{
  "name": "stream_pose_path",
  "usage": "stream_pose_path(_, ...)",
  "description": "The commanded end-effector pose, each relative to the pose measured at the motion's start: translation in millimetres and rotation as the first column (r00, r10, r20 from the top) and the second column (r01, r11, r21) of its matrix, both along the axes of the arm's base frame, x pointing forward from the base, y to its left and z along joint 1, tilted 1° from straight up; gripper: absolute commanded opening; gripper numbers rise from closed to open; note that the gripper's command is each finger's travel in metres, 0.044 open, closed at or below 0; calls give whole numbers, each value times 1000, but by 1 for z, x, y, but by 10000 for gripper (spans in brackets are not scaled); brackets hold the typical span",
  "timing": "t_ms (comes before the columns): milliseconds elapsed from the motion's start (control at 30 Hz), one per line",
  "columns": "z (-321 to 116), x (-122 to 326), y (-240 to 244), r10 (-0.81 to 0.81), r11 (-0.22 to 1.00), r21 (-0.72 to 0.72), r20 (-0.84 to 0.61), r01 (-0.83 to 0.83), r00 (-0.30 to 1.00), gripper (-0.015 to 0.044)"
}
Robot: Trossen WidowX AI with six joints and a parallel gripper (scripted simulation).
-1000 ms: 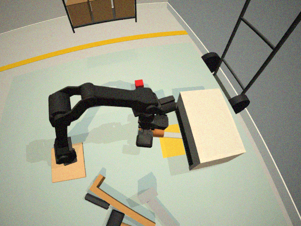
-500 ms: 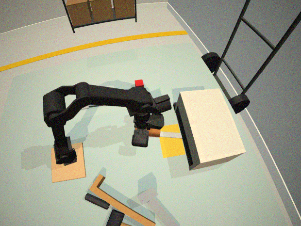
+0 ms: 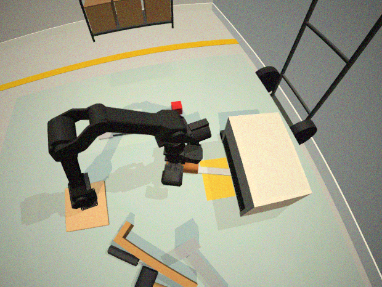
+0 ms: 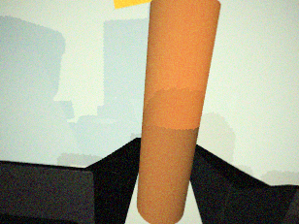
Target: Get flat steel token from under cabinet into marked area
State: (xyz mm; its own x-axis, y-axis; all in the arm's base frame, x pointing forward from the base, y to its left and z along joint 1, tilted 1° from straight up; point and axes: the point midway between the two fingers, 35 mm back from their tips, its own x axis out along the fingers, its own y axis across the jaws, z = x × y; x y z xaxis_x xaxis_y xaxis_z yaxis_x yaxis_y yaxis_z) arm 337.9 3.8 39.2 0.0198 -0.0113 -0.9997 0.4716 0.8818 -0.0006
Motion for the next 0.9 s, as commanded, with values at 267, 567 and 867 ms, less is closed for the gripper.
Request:
stream_pose_path(267,-1,-13,8,-3,1000,-4,-1,3,1000,0)
stream_pose_path(567,-2,-23,13,-3,1000,-4,-2,3,1000,0)
stream_pose_path(867,-2,-34,19,-3,1000,-3,-3,3,1000,0)
